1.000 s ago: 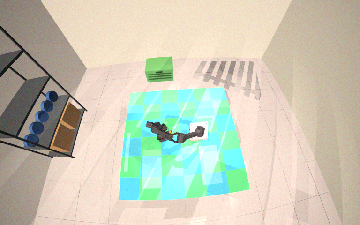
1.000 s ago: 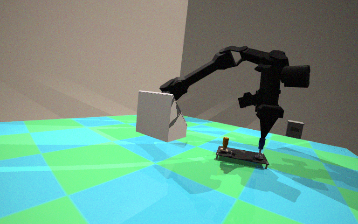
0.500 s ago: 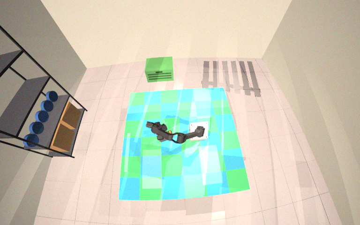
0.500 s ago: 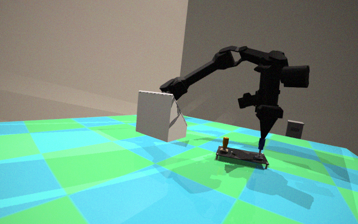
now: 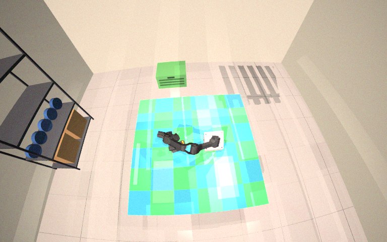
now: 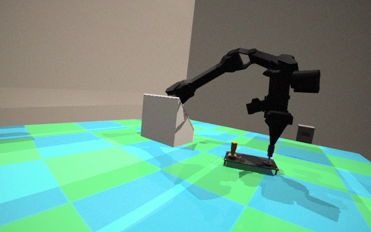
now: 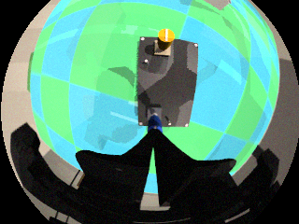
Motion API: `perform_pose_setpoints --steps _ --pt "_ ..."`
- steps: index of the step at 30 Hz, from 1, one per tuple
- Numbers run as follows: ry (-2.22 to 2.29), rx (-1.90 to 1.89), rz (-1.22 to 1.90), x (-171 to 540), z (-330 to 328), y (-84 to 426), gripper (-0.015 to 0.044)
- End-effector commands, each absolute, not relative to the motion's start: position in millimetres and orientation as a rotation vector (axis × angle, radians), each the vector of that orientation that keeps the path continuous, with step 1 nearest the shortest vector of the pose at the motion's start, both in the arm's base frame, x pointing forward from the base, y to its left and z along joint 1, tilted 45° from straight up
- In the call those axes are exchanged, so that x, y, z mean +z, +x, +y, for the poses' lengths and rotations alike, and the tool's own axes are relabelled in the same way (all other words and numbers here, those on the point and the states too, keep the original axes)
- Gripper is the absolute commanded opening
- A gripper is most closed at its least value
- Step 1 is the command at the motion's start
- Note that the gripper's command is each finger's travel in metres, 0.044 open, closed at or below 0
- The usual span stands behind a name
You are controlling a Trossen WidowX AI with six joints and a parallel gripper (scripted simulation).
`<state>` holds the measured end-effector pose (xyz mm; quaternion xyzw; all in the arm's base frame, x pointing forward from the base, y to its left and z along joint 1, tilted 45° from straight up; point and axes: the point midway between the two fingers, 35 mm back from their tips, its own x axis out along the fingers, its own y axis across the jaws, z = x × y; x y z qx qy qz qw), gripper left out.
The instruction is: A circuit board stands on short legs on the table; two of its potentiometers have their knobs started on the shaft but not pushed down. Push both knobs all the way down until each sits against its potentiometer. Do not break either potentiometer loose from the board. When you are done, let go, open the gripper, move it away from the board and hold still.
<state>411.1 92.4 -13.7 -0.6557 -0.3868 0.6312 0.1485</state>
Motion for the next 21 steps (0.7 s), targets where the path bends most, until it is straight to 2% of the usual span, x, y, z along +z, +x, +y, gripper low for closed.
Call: perform_pose_setpoints --steps 1,21 --pt "-1.885 1.830 -1.161 -28.0 113.3 410.0 0.0000" --pt "-1.885 1.830 -1.161 -30.9 116.2 409.5 0.0000"
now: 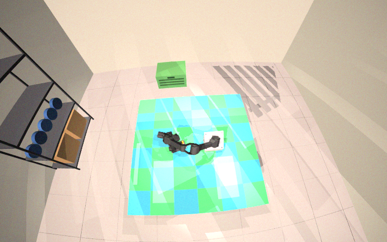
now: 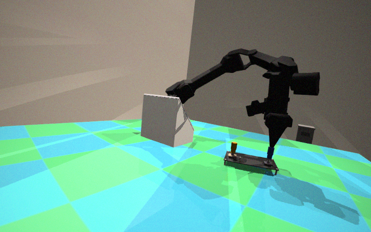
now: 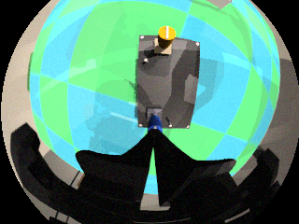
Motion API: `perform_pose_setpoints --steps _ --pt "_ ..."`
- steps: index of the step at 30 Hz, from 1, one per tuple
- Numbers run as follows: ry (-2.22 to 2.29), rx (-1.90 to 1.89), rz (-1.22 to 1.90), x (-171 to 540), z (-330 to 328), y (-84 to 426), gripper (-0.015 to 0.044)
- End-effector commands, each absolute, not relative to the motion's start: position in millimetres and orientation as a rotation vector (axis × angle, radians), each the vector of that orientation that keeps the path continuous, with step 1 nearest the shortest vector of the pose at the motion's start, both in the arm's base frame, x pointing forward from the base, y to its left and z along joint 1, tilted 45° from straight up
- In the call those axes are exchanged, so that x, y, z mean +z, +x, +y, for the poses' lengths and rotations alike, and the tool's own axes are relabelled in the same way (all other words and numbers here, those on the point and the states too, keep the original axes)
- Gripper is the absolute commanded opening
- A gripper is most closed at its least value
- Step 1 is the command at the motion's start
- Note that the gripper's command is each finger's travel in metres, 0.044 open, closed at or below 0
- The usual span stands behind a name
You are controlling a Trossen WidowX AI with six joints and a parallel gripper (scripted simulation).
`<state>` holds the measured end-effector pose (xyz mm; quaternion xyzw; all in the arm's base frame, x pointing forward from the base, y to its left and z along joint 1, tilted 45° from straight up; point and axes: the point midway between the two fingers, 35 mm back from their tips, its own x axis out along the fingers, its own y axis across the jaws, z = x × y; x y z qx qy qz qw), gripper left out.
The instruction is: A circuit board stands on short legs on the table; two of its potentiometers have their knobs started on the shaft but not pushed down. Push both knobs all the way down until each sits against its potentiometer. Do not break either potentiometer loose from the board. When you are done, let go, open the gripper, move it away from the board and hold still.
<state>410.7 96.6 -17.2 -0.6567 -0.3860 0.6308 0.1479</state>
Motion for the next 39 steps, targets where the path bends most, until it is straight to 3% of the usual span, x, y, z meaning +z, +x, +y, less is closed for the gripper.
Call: perform_pose_setpoints --steps 1,39 --pt "-1.885 1.830 -1.161 -30.9 116.2 409.5 0.0000" --pt "-1.885 1.830 -1.161 -33.9 119.2 409.0 0.0000"
